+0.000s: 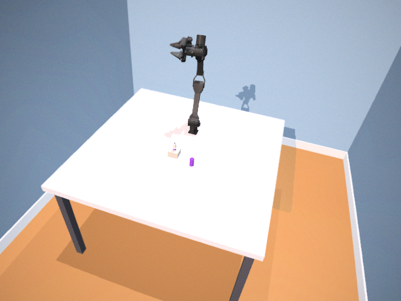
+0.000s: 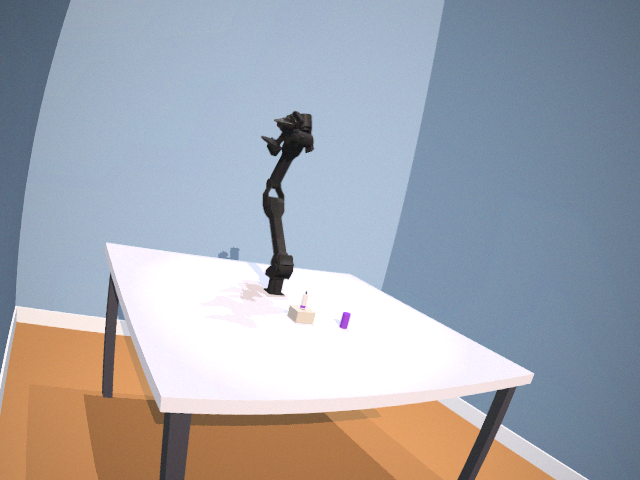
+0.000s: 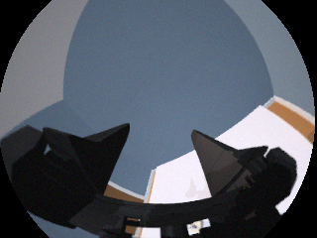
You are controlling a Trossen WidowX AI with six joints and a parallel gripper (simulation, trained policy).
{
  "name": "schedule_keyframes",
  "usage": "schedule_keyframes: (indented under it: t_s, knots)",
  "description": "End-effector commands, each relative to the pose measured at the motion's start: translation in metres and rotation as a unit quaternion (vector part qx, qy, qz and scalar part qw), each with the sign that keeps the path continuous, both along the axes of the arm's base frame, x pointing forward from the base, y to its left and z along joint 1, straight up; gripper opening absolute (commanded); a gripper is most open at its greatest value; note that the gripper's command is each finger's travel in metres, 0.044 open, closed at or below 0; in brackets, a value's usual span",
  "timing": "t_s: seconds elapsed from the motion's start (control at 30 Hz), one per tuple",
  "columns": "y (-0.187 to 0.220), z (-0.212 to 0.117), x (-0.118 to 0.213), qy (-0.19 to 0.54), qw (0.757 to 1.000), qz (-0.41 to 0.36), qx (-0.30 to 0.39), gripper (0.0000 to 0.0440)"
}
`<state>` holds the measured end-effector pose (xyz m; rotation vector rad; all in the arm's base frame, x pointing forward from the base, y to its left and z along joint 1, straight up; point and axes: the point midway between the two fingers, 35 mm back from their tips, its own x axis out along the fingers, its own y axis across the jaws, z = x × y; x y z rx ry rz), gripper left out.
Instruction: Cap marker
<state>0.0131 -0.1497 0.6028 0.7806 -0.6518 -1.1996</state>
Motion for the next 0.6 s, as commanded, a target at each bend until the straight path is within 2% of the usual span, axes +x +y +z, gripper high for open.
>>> schedule_keyframes:
  t_s: [0.0, 0.17, 0.23, 0.57]
  knots:
    - [0.000, 0.000, 0.003, 0.001, 1.000, 0.002, 0.000, 0.0374]
    - [0.003, -0.003, 0.017, 0.009, 1.000, 0.019, -0.003, 0.0250]
    - [0.005, -0.005, 0.024, 0.012, 1.000, 0.026, -0.004, 0.0219]
    - [0.012, -0.013, 0.053, 0.027, 0.998, 0.057, -0.005, 0.0238]
